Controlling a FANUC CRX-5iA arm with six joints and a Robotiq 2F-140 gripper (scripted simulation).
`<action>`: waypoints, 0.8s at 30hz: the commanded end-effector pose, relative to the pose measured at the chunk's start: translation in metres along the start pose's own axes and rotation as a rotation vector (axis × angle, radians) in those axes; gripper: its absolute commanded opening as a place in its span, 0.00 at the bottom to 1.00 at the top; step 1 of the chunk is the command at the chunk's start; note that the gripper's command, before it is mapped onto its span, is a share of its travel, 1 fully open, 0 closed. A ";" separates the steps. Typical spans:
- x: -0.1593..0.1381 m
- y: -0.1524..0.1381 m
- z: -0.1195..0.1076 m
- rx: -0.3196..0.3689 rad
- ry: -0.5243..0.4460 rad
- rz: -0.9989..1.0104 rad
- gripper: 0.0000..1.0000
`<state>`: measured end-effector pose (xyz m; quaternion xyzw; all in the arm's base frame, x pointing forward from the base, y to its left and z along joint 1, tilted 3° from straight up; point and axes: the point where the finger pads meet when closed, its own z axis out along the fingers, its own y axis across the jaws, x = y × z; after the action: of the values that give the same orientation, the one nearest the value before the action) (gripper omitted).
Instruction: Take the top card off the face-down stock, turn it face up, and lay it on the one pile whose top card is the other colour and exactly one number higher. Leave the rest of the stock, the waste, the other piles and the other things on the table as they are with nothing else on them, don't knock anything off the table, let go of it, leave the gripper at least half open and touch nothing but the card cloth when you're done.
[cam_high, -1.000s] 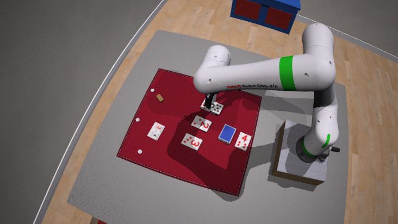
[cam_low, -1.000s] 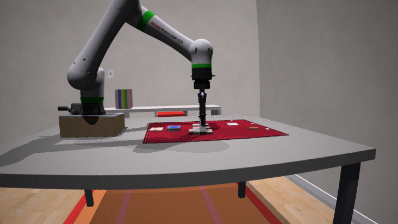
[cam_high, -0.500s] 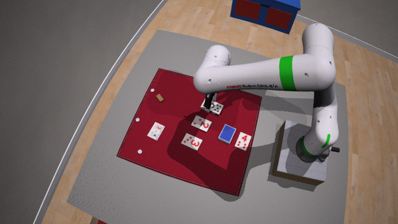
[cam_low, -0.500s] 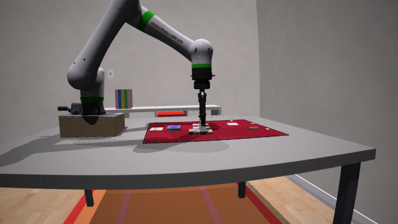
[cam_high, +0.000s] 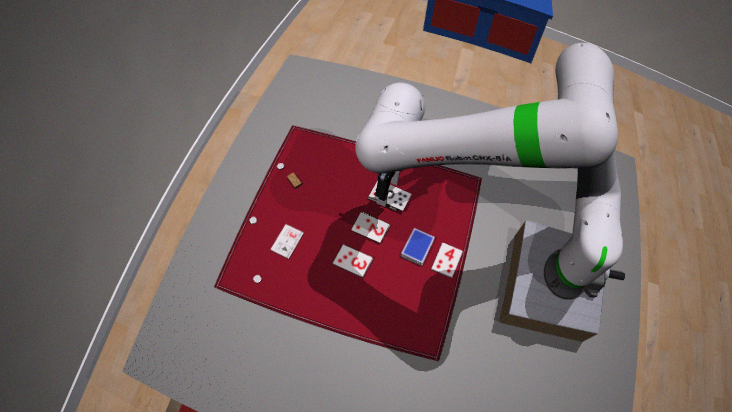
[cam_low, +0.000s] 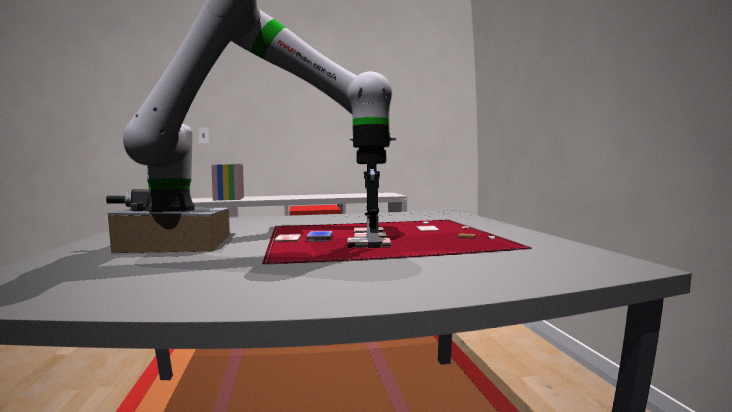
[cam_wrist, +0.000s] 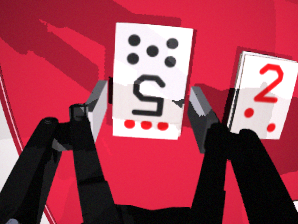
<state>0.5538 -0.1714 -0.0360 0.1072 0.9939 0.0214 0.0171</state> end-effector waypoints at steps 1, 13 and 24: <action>0.000 0.000 0.000 0.000 0.000 0.000 0.50; 0.000 0.000 -0.011 0.000 0.000 0.000 0.50; 0.000 0.000 -0.061 0.000 0.000 0.000 0.50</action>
<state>0.5521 -0.1732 0.0128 0.1070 0.9939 0.0214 0.0171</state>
